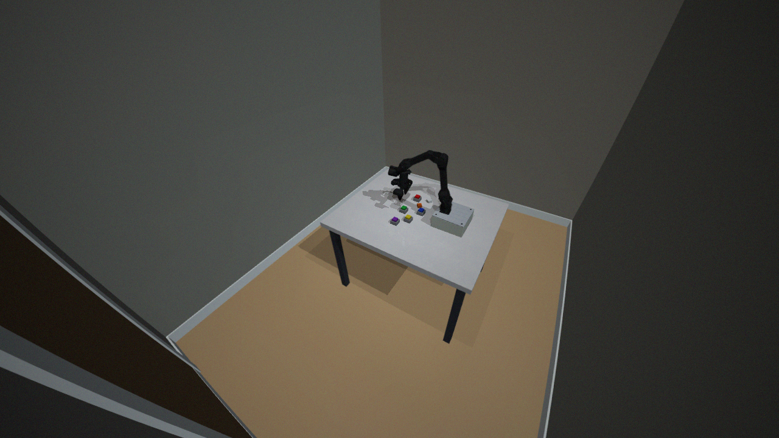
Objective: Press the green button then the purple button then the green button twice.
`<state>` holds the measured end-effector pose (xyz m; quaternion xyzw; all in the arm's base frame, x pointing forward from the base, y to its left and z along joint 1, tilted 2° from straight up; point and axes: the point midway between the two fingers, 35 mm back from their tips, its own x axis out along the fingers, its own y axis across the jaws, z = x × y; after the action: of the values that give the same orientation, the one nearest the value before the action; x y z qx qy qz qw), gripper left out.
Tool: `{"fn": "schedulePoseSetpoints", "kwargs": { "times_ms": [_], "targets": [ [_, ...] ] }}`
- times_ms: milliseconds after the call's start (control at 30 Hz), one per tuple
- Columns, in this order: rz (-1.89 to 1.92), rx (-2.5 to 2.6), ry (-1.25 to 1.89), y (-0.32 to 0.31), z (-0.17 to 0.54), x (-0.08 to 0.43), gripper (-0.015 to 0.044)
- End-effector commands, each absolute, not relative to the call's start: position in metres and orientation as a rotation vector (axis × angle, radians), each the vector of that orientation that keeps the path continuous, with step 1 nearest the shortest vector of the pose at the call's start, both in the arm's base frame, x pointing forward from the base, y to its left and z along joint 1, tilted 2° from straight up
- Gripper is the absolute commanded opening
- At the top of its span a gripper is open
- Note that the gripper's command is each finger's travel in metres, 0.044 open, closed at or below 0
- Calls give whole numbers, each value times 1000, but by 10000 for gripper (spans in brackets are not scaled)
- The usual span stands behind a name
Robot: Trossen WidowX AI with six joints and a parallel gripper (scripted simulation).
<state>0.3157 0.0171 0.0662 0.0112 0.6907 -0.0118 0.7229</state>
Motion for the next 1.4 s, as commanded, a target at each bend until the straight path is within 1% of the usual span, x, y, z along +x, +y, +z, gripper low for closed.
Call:
{"fn": "schedulePoseSetpoints", "kwargs": {
  "times_ms": [0, 167, 233, 333, 633, 667, 1033, 1367],
  "targets": [
    [-85, 69, 1567, 11, 64, 307, 400],
    [-85, 69, 1567, 11, 64, 307, 400],
    [-85, 69, 1567, 11, 50, 309, 348],
    [-85, 69, 1568, 10, 5, 308, 269],
    [-85, 69, 1568, 10, 2, 307, 32],
    [-85, 69, 1568, 10, 2, 307, 20],
    [-85, 69, 1568, 10, 1, 307, 20],
    [-85, 69, 1568, 10, -16, 308, 20]
  ]
}}
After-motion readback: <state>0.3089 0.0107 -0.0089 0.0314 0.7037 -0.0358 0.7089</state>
